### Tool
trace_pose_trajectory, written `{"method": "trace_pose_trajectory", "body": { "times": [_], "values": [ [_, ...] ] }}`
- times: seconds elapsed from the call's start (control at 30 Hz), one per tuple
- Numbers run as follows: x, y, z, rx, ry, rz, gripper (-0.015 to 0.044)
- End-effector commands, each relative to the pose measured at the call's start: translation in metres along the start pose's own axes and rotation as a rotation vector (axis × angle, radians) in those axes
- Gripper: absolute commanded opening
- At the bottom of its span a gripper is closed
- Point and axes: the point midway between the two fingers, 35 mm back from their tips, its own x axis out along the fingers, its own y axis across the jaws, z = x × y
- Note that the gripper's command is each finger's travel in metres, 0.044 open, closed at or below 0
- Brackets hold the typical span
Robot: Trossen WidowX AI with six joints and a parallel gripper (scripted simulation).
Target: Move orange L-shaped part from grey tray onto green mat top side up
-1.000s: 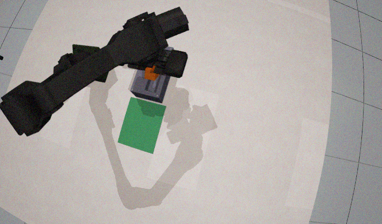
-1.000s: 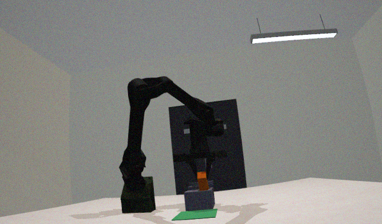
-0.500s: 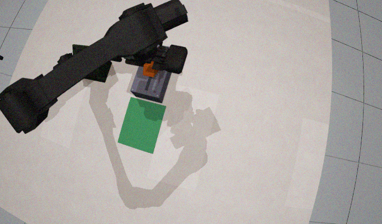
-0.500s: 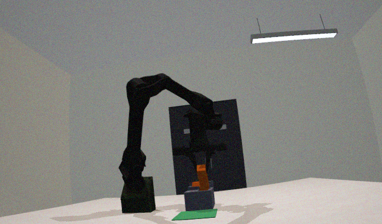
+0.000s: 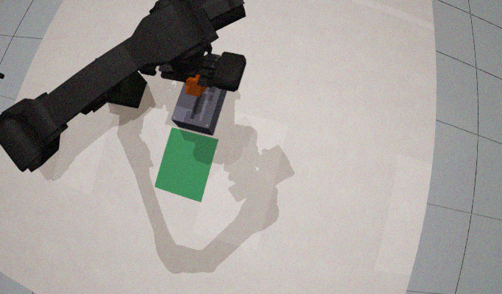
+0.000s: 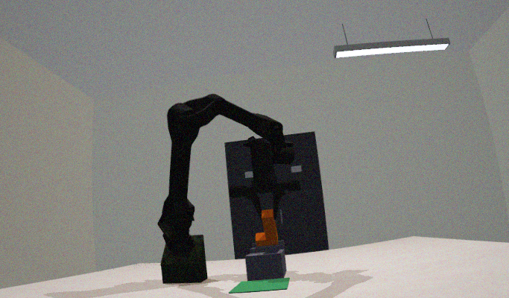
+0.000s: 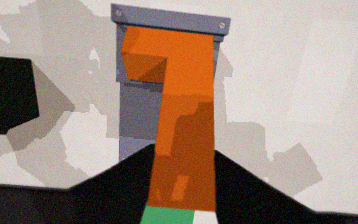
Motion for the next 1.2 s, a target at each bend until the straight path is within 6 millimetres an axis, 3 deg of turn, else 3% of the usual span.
{"method": "trace_pose_trajectory", "body": {
  "times": [0.0, 0.4, 1.17],
  "values": [
    [-0.003, 0.001, 0.0, 0.001, 0.0, 0.005, 0.0],
    [-0.007, 0.001, -0.007, 0.001, 0.001, 0.005, 0.0],
    [-0.005, 0.008, -0.111, 0.0, 0.006, 0.006, 0.0]
  ]
}}
